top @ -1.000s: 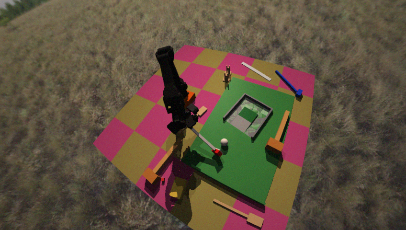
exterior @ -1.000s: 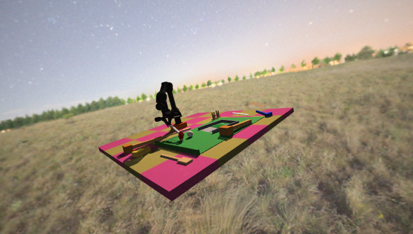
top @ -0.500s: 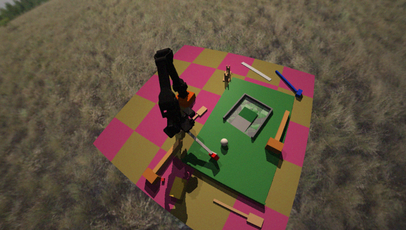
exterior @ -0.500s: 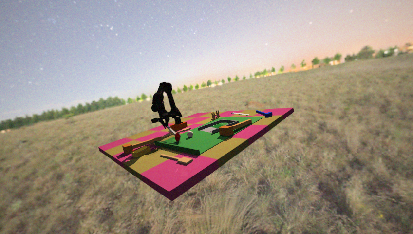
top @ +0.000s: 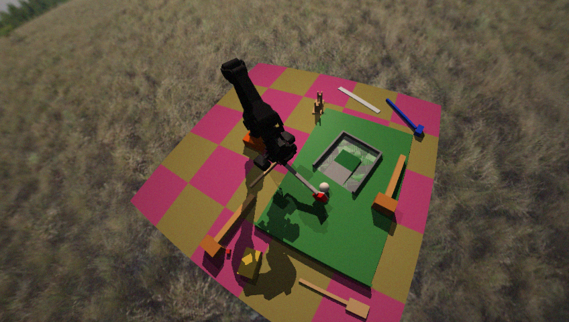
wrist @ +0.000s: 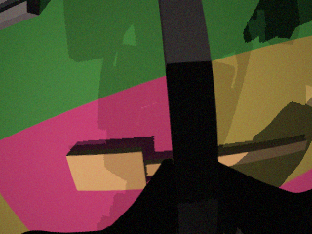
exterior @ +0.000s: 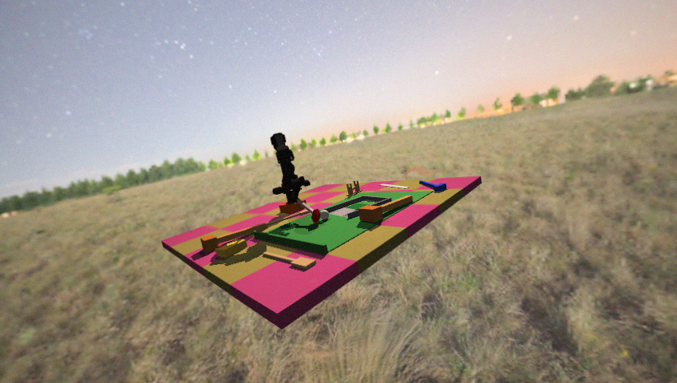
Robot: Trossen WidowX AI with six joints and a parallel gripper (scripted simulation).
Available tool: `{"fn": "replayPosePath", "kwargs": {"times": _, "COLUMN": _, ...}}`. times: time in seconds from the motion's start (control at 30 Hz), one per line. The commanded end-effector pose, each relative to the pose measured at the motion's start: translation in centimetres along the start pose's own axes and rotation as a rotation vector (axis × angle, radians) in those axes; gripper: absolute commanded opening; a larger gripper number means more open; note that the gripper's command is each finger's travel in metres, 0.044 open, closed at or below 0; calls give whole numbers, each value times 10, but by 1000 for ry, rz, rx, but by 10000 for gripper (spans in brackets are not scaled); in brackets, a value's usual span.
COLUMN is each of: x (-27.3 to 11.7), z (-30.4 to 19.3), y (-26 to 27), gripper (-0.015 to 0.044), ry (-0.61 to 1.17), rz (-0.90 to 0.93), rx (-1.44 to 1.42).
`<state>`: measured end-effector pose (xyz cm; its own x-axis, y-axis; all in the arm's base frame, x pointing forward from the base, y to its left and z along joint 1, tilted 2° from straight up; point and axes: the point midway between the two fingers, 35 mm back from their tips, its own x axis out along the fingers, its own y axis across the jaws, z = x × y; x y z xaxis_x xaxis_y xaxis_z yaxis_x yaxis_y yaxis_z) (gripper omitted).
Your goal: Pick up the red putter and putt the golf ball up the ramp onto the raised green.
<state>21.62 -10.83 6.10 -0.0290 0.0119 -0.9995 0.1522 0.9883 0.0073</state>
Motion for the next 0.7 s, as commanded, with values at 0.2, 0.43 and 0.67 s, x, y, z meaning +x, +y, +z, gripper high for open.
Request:
{"fn": "replayPosePath", "kwargs": {"times": 0.2, "x": -17, "z": -3, "y": 13, "gripper": 0, "ry": -10, "rz": 0, "rx": 17}}
{"fn": "replayPosePath", "kwargs": {"times": 0.43, "x": -53, "z": -4, "y": 13, "gripper": 0, "ry": -10, "rz": 0, "rx": 17}}
{"fn": "replayPosePath", "kwargs": {"times": 0.67, "x": -53, "z": -5, "y": 13, "gripper": 0, "ry": 3, "rz": 1, "rx": 13}}
